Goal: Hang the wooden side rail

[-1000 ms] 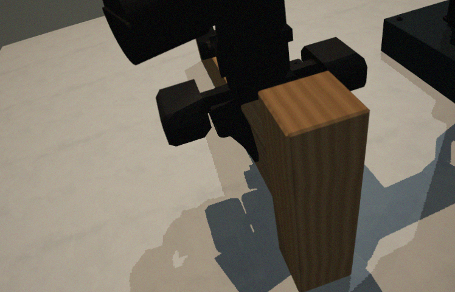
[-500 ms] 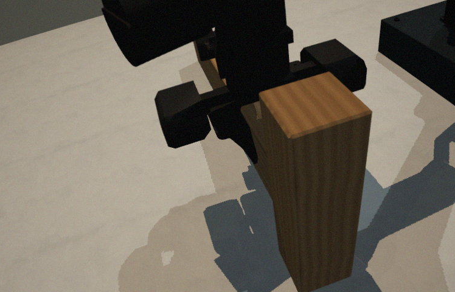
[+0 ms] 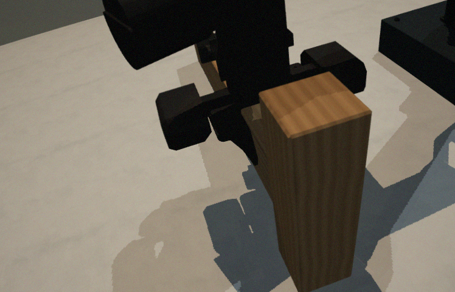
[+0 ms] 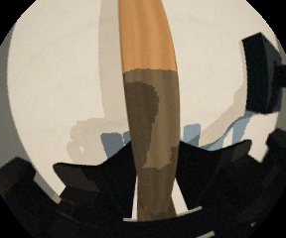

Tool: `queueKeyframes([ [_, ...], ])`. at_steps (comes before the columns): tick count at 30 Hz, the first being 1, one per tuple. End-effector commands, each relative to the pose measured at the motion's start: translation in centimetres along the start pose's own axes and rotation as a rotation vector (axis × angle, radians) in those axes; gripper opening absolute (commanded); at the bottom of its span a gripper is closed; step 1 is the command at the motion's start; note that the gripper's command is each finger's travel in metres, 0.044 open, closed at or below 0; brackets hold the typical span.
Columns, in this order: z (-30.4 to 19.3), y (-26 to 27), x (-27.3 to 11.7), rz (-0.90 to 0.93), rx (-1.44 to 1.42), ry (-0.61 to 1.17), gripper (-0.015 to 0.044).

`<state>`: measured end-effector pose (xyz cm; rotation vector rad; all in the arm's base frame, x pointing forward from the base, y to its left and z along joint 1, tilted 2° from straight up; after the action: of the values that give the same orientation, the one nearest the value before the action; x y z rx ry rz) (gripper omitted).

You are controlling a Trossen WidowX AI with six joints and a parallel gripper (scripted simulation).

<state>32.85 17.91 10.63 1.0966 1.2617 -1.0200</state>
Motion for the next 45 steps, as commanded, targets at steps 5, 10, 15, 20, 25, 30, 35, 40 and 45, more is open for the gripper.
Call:
queueKeyframes([
  [5, -0.03, 0.04, 0.15, 0.001, 0.004, 0.003, 0.0000],
  [10, -0.03, 0.04, 0.24, 0.001, 0.004, 0.003, 0.0000],
  [15, -0.03, 0.04, 0.32, 0.001, 0.004, 0.003, 0.0000],
  [20, -0.03, 0.04, 0.40, 0.001, 0.004, 0.003, 0.0000],
  [25, -0.03, 0.03, 0.49, 0.001, 0.004, 0.003, 0.0000],
  [30, -0.03, 0.03, 0.57, 0.001, 0.004, 0.003, 0.0000],
  [35, -0.03, 0.03, 0.65, 0.001, 0.004, 0.003, 0.0000],
  [40, -0.03, 0.03, 0.74, 0.001, 0.004, 0.003, 0.0000],
  [45, -0.03, 0.03, 0.82, 0.001, 0.004, 0.003, 0.0000],
])
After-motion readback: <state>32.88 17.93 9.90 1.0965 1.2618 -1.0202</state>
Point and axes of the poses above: the point midway between the two fingers, 35 mm back from their tips, its own x axis out along the fingers, its own y axis across the jaws, z = x × y, the point moved 7 cm from there along -x, back along the fingers
